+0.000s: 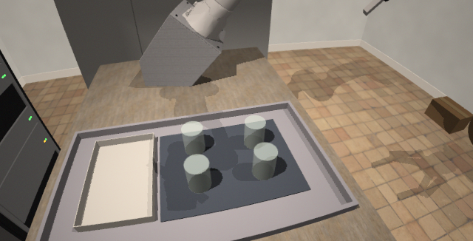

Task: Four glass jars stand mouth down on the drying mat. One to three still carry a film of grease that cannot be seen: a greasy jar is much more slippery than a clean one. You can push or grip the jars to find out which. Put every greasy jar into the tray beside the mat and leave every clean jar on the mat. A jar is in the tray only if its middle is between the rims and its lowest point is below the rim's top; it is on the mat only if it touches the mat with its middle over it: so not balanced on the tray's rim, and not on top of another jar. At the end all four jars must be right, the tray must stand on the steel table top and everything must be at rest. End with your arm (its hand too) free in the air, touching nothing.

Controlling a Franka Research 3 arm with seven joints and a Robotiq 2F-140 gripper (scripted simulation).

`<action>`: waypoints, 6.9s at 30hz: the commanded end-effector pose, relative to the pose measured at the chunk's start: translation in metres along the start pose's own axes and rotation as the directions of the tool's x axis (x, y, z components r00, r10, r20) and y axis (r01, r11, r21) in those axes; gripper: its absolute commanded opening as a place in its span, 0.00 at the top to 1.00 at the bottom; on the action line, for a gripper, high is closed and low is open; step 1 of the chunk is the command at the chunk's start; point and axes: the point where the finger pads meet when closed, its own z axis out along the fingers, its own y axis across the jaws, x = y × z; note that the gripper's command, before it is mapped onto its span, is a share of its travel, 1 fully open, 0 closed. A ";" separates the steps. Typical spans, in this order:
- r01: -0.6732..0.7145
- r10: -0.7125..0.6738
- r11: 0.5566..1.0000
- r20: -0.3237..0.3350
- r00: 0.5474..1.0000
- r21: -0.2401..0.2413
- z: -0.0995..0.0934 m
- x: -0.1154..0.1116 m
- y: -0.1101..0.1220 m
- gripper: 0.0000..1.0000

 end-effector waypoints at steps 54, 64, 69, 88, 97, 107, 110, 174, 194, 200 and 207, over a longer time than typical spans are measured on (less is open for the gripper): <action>-0.231 0.234 0.972 0.104 0.967 -0.035 0.045 -0.008 -0.001 0.00; -0.302 0.308 0.951 0.153 0.939 -0.060 0.066 -0.013 0.000 0.00; -0.302 0.308 0.951 0.153 0.939 -0.060 0.066 -0.013 0.000 0.00; -0.521 0.544 0.839 0.279 0.792 -0.158 0.129 -0.028 0.004 0.00; -0.581 0.612 0.790 0.311 0.727 -0.195 0.148 -0.032 0.005 0.00; -0.643 0.682 0.729 0.338 0.649 -0.235 0.167 -0.037 0.007 0.00; -0.643 0.682 0.729 0.338 0.649 -0.235 0.167 -0.037 0.007 0.00; -0.844 0.934 0.164 0.356 -0.034 -0.510 0.277 -0.067 0.011 0.00; -0.823 0.919 -0.021 0.313 -0.239 -0.567 0.301 -0.072 0.009 0.00; -0.801 0.898 -0.109 0.287 -0.333 -0.589 0.311 -0.074 0.007 0.00; -0.769 0.866 -0.203 0.256 -0.430 -0.606 0.321 -0.074 0.005 0.00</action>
